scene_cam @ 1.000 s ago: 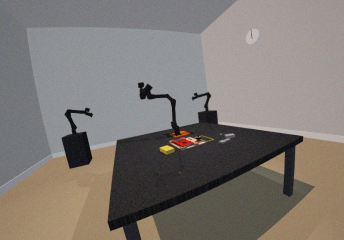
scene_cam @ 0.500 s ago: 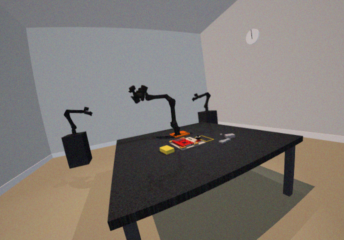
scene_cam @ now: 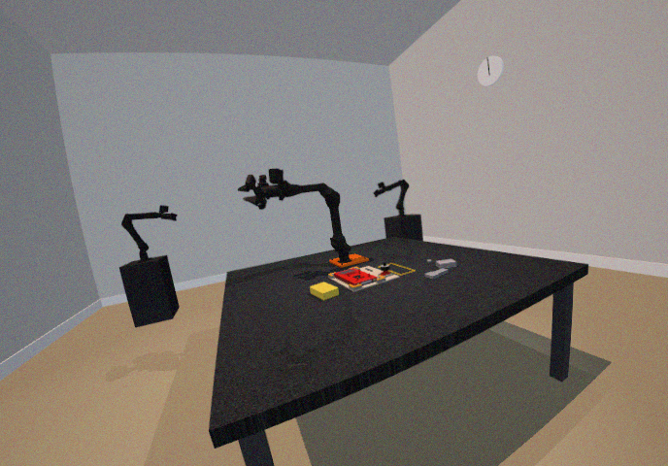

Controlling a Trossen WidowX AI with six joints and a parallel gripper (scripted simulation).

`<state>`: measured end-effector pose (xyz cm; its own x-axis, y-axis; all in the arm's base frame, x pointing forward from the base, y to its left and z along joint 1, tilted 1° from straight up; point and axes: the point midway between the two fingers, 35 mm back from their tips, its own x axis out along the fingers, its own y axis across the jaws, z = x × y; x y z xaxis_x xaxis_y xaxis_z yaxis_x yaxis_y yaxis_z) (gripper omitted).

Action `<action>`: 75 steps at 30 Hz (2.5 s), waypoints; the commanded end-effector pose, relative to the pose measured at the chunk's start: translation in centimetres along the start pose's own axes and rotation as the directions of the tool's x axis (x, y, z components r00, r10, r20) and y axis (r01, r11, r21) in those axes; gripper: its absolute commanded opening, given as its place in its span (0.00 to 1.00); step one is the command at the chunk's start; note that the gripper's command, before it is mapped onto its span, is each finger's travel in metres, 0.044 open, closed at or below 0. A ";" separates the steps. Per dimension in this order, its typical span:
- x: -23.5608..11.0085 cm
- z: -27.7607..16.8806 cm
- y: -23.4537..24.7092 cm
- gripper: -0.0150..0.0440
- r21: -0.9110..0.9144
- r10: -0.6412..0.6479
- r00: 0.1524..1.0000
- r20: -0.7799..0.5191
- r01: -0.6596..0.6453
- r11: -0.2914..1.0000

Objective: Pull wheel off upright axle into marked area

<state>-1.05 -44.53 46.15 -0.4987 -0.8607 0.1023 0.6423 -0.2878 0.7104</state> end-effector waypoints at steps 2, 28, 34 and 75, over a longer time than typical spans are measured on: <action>-1.9 -4.8 1.8 0.76 -0.086 0.051 0.987 -0.153 -0.065 0.994; -24.8 -25.7 6.5 0.76 -0.326 0.100 0.510 -0.854 -0.676 0.661; -31.7 -28.4 5.4 0.76 -0.284 0.030 0.349 -0.937 -0.807 0.518; -63.4 -23.4 -12.8 0.76 0.403 -0.681 -0.105 -0.725 -0.867 -0.295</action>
<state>35.70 3.70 14.41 0.0424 -0.0231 -0.9988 0.0150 0.9996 -0.0224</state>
